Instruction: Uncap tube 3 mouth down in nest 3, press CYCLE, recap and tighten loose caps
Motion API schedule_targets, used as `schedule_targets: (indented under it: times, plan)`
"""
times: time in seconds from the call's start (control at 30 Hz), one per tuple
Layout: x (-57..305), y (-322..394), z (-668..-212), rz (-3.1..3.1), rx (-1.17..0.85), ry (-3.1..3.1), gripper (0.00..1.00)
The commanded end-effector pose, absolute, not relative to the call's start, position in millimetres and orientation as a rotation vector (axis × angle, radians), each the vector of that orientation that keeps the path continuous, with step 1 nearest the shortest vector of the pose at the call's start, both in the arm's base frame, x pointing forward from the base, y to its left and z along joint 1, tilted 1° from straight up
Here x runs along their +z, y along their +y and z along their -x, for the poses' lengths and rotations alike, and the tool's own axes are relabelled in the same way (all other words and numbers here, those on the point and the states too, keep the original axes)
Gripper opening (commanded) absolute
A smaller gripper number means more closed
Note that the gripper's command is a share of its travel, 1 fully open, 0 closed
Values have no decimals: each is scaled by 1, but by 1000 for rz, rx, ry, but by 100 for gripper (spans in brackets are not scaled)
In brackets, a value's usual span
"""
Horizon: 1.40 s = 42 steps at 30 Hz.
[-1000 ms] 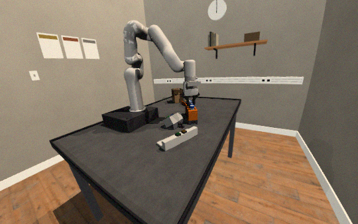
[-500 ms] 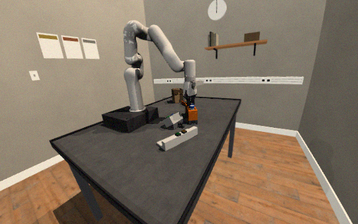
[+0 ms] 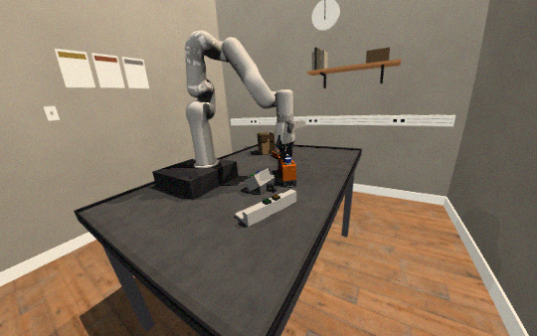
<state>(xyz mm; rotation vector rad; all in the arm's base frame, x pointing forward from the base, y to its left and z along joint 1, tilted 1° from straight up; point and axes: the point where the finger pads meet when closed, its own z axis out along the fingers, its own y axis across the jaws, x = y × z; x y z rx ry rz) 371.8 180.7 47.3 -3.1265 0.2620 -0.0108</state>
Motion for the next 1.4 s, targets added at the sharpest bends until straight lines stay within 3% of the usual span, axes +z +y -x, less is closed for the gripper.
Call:
schedule_targets:
  times: [0.0, 0.77, 1.17, 1.2, 1.37]
  plan:
    - [48, 181, -373, 3095, -19, 520, 46]
    - [48, 181, -373, 2306, -14, 2120, 46]
    - [48, 181, -373, 2023, -12, 2391, 46]
    - [48, 181, -373, 2023, -12, 2391, 0]
    - [48, 181, -373, 2023, -12, 2391, 0]
